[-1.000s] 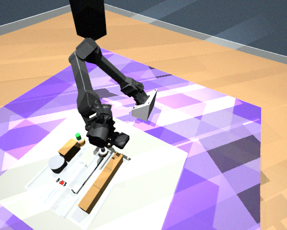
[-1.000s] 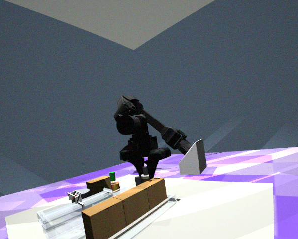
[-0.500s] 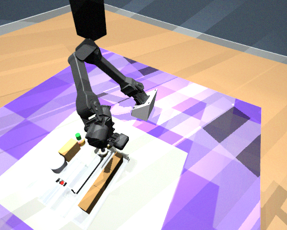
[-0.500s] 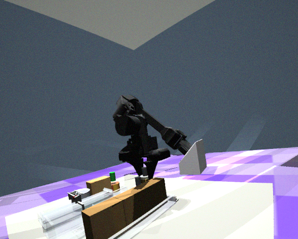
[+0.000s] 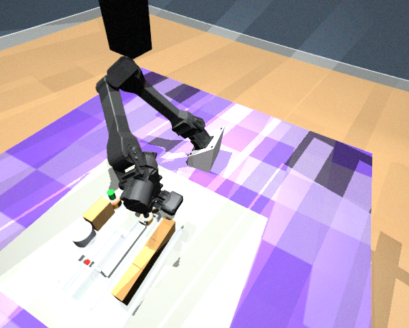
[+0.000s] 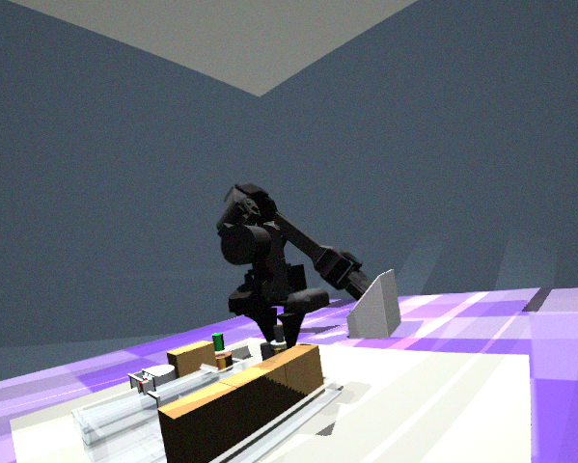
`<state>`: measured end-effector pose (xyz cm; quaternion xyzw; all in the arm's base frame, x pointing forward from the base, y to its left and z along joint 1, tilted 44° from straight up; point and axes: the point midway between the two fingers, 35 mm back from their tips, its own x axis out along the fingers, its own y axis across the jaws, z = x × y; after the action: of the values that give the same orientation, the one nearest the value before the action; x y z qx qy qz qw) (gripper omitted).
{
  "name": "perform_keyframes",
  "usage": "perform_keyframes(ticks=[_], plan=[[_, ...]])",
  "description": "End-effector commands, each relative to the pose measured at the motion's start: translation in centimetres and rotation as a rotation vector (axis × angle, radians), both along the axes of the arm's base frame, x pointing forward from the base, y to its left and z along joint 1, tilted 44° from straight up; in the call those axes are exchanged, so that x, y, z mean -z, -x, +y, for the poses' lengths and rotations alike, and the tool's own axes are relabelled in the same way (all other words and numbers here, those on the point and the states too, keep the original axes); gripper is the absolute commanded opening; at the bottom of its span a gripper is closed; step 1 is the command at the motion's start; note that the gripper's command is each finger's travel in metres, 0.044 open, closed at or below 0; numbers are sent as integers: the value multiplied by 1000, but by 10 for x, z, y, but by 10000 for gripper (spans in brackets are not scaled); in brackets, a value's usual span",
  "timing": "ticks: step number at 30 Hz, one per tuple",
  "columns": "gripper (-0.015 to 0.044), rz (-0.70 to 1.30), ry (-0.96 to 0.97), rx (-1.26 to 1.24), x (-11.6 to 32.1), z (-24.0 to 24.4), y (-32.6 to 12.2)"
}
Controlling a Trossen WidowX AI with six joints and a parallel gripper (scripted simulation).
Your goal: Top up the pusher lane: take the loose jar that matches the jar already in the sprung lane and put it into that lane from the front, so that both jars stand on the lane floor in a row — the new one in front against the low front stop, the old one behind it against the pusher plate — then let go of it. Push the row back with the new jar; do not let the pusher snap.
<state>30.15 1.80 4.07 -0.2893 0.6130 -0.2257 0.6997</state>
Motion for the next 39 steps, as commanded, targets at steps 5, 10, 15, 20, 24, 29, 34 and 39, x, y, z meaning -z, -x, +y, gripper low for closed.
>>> perform_keyframes(ticks=[5, 10, 15, 20, 24, 29, 34, 39], plan=[[0, -23, -3, -1, -2, 2, -11], [0, -23, -3, -1, -3, 2, -13], [0, -23, -3, -1, -3, 2, -15], [0, -24, -3, -1, -3, 2, -18], [0, -24, -3, -1, -3, 3, -20], [0, -24, -3, -1, -4, 3, -22], [0, -24, -3, -1, -4, 3, -25], [0, -24, -3, -1, -5, 4, -27]])
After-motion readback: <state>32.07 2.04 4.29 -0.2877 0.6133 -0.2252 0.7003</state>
